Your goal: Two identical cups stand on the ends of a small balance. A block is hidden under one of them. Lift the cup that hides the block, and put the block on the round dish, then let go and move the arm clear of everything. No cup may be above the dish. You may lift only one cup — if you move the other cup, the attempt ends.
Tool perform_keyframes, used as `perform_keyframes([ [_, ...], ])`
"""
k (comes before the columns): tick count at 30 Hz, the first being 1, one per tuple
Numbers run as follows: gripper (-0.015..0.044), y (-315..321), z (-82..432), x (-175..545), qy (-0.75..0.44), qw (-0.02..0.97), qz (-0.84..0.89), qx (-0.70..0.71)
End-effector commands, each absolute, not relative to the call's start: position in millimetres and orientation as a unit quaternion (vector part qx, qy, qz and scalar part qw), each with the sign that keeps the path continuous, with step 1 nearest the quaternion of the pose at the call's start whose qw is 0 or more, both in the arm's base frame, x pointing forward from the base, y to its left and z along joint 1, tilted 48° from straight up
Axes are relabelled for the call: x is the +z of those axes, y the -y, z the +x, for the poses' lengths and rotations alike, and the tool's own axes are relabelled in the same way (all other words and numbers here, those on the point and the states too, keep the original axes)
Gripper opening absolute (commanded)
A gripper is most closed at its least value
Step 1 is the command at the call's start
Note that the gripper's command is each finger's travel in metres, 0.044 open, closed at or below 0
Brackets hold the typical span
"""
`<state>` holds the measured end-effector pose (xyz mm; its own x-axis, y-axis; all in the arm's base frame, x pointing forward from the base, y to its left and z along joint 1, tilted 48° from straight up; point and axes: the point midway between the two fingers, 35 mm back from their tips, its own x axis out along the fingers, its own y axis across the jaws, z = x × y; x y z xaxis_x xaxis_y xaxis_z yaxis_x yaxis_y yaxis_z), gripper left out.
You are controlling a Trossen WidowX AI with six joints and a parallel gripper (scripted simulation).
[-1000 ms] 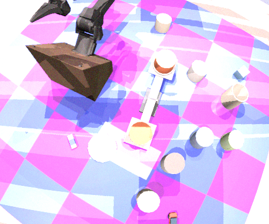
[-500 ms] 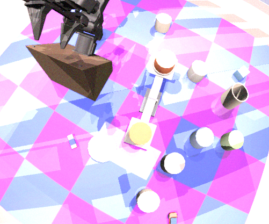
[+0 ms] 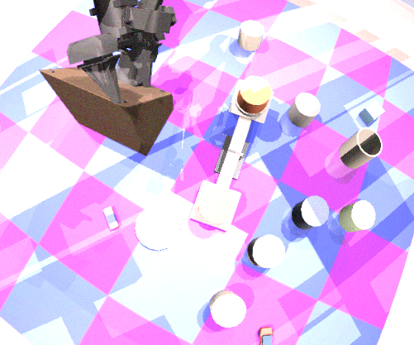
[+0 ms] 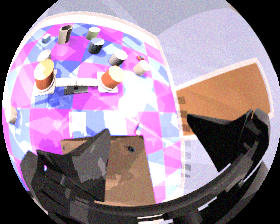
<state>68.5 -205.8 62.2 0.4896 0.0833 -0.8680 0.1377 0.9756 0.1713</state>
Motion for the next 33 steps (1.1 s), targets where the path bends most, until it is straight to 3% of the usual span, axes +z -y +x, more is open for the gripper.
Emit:
perform_keyframes([
  [1,0.0440,198,82,62,-0.475,0.868,0.146,0.012],
  [21,0.0440,161,148,74,-0.307,0.865,0.373,0.136],
  [33,0.0440,173,162,59,-0.366,0.797,0.464,0.127],
])
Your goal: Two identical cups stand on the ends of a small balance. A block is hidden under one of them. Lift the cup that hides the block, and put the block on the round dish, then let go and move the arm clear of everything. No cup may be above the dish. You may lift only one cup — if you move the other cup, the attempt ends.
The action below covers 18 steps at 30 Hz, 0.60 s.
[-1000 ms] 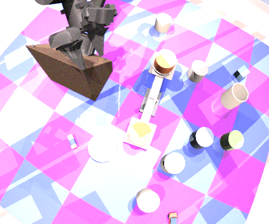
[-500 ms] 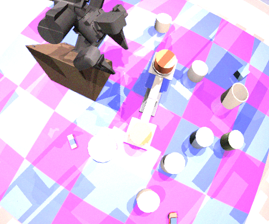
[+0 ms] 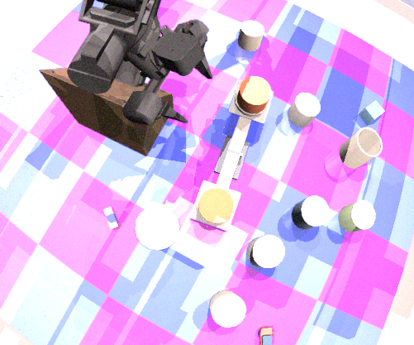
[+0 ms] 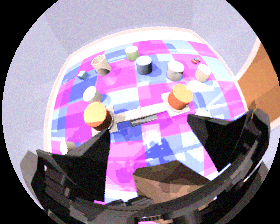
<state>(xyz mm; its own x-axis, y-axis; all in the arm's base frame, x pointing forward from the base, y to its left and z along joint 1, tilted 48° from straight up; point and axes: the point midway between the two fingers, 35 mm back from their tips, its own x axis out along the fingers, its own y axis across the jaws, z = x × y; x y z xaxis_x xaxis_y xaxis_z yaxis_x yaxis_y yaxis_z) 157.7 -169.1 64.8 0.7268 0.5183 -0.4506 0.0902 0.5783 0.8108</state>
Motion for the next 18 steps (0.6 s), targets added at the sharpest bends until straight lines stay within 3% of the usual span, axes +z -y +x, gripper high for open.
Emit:
perform_keyframes([
  [1,0.0440,174,164,57,-0.374,0.787,0.475,0.125],
  [18,0.0440,191,205,13,-0.507,0.599,0.618,0.044],
])
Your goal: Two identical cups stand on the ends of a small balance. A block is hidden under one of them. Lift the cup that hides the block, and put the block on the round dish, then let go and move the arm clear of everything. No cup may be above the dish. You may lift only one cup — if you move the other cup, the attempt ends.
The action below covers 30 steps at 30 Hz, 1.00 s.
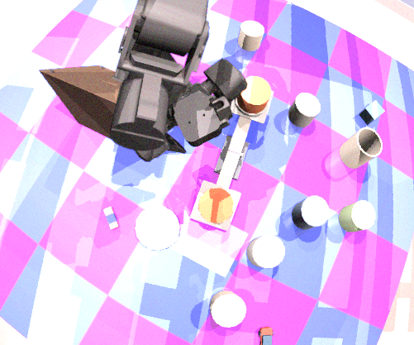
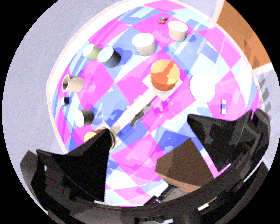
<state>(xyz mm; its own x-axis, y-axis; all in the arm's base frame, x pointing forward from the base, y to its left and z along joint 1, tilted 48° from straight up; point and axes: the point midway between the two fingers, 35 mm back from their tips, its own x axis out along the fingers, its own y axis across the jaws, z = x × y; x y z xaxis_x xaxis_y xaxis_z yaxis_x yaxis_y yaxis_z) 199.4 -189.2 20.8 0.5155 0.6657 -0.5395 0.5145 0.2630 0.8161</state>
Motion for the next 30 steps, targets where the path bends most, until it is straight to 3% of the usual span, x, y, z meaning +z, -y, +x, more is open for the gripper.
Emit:
perform_keyframes([
  [1,0.0440,192,208,10,-0.514,0.587,0.624,0.036],
  [30,0.0440,186,283,-82,-0.621,0.282,0.691,-0.239],
])
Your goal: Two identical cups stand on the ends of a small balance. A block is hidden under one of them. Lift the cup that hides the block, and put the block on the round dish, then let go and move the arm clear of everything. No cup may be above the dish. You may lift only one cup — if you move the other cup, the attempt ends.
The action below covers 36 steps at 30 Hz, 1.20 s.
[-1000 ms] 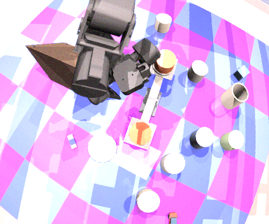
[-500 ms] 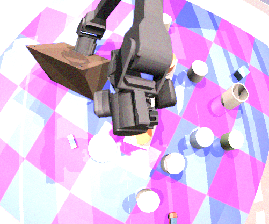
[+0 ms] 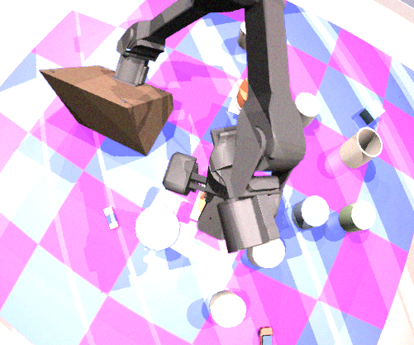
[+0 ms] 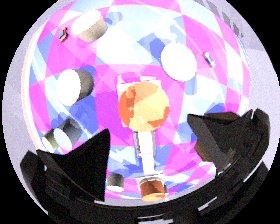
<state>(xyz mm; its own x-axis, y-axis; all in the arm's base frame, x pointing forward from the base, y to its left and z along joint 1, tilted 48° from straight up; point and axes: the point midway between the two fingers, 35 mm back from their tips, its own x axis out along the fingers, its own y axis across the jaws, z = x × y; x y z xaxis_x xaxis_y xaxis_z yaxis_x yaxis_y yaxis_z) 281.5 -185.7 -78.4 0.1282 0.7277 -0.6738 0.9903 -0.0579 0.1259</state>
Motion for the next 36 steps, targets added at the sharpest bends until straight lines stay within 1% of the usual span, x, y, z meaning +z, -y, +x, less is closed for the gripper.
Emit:
perform_keyframes([
  [1,0.0440,186,283,-82,-0.621,0.282,0.691,-0.239],
  [36,0.0440,144,291,-122,-0.621,0.282,0.692,-0.238],
])
